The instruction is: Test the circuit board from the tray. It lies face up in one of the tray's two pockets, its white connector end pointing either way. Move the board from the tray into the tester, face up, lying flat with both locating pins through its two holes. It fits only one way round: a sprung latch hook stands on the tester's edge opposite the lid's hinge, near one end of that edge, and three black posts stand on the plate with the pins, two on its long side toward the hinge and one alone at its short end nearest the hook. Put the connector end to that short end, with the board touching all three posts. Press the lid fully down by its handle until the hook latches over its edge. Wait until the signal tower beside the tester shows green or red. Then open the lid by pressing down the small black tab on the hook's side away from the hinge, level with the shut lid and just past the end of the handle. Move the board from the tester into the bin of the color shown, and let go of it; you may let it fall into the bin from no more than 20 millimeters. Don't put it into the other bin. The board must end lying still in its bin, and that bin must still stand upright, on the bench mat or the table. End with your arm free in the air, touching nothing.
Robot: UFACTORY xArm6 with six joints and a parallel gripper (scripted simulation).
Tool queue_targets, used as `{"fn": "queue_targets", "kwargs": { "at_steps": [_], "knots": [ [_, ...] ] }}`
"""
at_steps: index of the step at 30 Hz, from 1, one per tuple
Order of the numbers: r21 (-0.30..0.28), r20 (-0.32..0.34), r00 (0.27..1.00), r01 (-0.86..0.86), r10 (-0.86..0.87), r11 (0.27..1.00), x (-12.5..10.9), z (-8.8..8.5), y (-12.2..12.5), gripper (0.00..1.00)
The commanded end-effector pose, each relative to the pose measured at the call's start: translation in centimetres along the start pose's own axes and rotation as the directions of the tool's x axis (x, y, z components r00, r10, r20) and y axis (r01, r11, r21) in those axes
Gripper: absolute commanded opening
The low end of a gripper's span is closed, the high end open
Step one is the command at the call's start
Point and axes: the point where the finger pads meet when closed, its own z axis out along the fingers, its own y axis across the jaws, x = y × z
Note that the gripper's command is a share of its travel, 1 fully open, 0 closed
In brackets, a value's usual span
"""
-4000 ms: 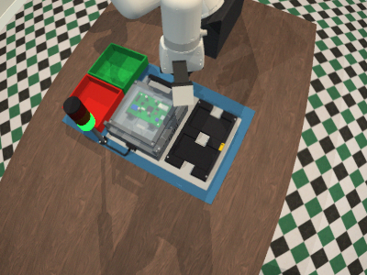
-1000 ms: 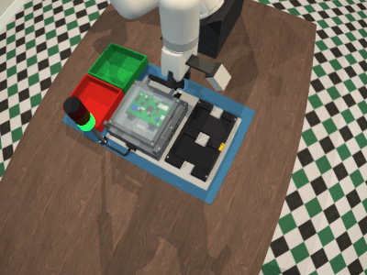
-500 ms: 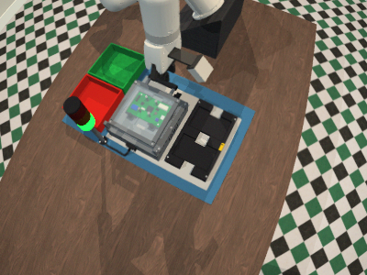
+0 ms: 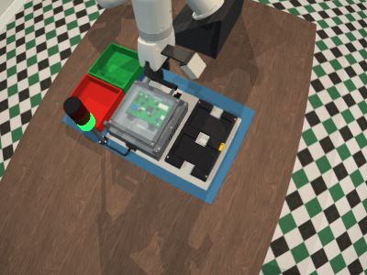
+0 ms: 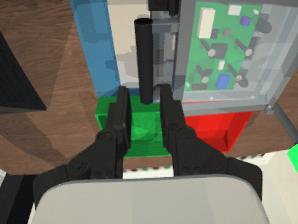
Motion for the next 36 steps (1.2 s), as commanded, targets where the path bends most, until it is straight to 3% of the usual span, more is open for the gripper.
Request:
{"fn": "queue_targets", "kwargs": {
  "at_steps": [1, 16, 36],
  "knots": [
    [-0.003, -0.002, 1.000, -0.001, 0.001, 1.000, 0.0, 0.0, 0.1, 0.27],
    [-0.003, -0.002, 1.000, -0.001, 0.001, 1.000, 0.0, 1.9, 0.1, 0.27],
    [-0.003, -0.002, 1.000, -0.001, 0.001, 1.000, 0.0, 2.2, 0.1, 0.27]
  ]
}}
